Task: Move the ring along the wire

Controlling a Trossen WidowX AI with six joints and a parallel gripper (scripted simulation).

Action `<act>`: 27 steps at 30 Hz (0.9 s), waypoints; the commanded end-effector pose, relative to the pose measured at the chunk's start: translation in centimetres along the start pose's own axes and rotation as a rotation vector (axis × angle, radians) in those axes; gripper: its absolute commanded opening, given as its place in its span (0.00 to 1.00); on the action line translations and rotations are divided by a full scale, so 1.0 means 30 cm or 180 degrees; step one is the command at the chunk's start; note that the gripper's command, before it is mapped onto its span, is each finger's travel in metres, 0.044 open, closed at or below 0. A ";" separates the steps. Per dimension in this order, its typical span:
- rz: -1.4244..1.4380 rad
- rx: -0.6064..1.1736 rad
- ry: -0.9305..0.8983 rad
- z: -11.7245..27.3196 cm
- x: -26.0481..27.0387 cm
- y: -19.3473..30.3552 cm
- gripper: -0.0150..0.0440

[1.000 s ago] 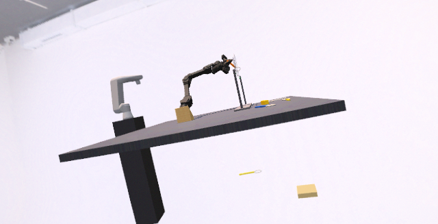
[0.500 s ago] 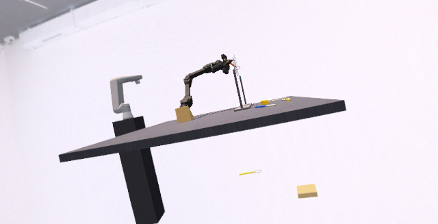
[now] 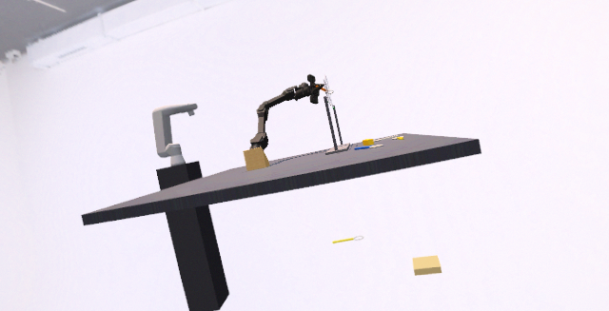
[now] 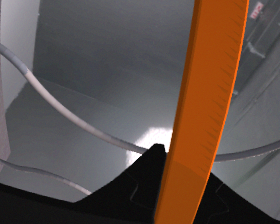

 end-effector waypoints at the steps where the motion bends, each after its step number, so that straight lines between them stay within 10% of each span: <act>1: -0.0139 -0.0008 -0.0071 -0.005 -0.001 -0.002 0.00; 27: -0.1074 -0.0040 -0.0571 -0.010 -0.002 0.004 0.00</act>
Point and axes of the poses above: the point midway between the two fingers, 35 mm back from their tips, its own z axis back along the fingers, its own x axis across the jaws, y = z × x, the point moved 9 cm from there along z, back along the fingers, and after that the axes turned 3 degrees about -z, right-handed, at the moved point
